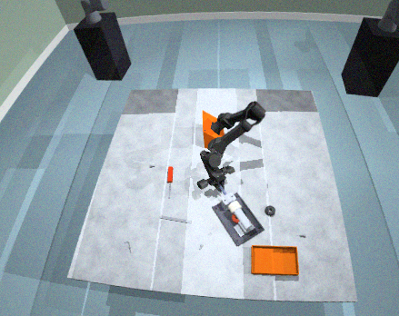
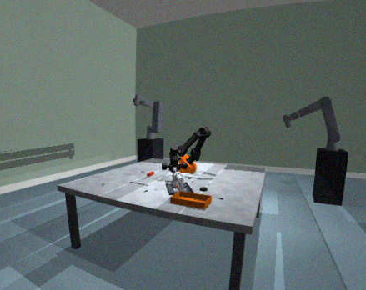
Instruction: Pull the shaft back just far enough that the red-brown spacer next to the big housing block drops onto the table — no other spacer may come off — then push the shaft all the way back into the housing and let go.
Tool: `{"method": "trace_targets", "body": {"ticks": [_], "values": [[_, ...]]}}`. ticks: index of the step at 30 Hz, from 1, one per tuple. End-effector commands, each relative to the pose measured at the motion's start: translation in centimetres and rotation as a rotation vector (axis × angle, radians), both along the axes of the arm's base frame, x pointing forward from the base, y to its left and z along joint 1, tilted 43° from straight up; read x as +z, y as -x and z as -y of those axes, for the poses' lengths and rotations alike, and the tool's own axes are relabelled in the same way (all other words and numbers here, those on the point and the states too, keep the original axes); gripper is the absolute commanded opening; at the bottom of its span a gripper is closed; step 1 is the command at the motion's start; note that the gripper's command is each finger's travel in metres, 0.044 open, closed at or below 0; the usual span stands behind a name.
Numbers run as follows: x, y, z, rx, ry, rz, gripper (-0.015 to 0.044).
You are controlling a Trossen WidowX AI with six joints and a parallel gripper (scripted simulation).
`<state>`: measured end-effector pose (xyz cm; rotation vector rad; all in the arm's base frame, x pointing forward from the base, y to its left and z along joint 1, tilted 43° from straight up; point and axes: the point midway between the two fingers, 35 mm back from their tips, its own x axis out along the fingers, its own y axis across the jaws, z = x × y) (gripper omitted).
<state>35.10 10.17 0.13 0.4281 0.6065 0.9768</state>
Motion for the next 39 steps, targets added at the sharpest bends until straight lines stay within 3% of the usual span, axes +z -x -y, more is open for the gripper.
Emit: {"method": "trace_targets", "body": {"ticks": [1, 39], "values": [[0.20, -0.33, -0.05, -0.001, 0.001, 0.009, 0.0000], [0.36, -0.67, -0.30, -0.001, 0.001, 0.009, 0.0000]]}}
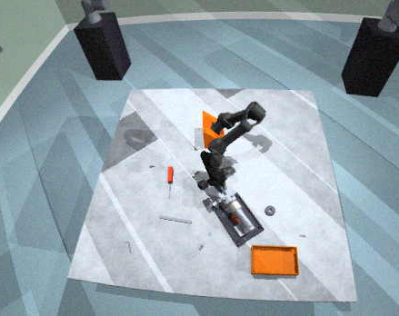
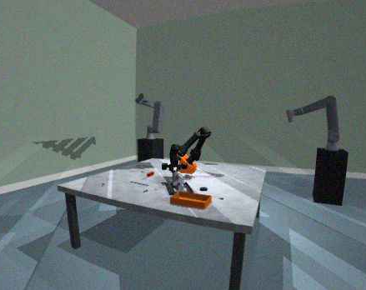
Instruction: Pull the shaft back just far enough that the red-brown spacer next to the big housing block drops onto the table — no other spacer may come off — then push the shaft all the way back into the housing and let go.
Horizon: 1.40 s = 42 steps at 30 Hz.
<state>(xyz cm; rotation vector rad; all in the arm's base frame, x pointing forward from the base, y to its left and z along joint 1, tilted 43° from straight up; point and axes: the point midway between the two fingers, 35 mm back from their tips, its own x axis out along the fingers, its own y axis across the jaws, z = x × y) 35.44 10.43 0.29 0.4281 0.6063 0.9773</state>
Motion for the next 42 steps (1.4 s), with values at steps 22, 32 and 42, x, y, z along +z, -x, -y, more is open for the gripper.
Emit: {"method": "trace_targets", "body": {"ticks": [22, 32, 42], "values": [[0.37, -0.69, -0.32, -0.001, 0.001, 0.009, 0.0000], [0.51, -0.98, -0.53, -0.001, 0.001, 0.009, 0.0000], [0.65, -1.26, -0.74, -0.001, 0.001, 0.009, 0.0000]]}}
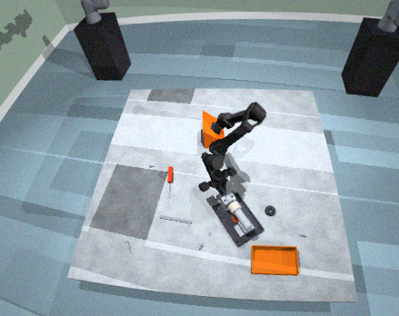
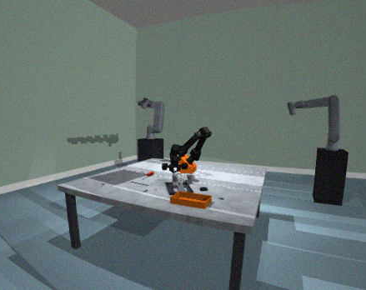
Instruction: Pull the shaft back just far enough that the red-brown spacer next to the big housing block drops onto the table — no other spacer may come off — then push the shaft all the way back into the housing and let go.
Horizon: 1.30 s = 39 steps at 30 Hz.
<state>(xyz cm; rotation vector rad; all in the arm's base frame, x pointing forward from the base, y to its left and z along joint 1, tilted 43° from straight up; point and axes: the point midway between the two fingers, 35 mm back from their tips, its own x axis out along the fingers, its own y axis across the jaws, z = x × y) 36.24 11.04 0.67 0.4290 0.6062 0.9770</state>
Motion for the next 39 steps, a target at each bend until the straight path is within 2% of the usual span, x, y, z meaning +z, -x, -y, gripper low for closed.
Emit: {"method": "trace_targets", "body": {"ticks": [1, 39], "values": [[0.28, -0.49, -0.16, -0.001, 0.001, 0.010, 0.0000], [0.60, -1.17, -0.67, -0.001, 0.001, 0.010, 0.0000]]}}
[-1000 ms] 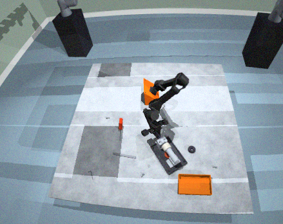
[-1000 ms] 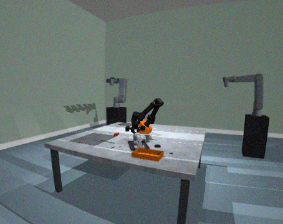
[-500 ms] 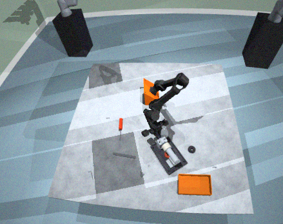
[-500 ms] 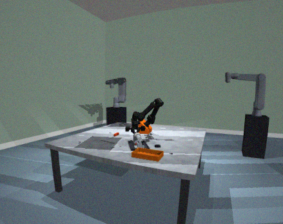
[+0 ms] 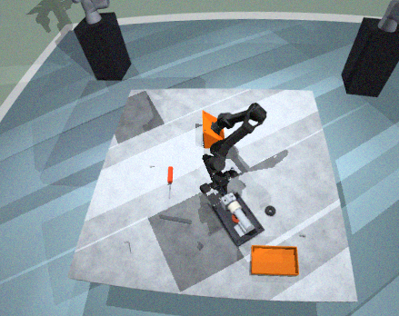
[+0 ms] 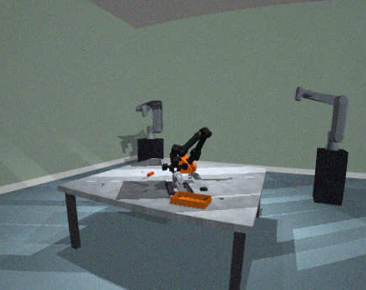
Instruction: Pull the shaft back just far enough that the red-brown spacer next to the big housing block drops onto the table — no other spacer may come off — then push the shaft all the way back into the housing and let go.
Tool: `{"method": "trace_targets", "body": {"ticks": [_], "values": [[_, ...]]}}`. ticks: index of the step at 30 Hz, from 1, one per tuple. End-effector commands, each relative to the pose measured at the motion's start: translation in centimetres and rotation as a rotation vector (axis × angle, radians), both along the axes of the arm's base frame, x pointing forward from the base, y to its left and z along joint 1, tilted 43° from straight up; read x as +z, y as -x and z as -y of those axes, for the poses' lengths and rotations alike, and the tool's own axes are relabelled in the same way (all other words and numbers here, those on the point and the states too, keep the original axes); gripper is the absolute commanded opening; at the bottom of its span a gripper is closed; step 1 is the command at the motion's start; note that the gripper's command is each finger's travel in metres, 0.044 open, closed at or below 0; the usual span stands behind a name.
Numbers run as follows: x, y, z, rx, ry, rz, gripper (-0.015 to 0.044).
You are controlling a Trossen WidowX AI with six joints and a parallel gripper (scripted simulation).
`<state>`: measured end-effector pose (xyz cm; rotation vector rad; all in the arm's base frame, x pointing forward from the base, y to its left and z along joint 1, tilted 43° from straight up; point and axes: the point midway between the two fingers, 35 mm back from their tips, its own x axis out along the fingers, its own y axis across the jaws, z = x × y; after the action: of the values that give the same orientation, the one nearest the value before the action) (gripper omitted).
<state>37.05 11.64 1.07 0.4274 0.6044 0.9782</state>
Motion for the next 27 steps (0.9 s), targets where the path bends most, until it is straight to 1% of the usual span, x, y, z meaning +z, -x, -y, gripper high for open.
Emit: {"method": "trace_targets", "body": {"ticks": [1, 21, 27], "values": [[0.21, -0.37, -0.07, -0.001, 0.001, 0.008, 0.0000], [0.29, -0.53, -0.20, -0.001, 0.001, 0.008, 0.0000], [0.08, -0.16, -0.11, 0.000, 0.000, 0.000, 0.0158]]}}
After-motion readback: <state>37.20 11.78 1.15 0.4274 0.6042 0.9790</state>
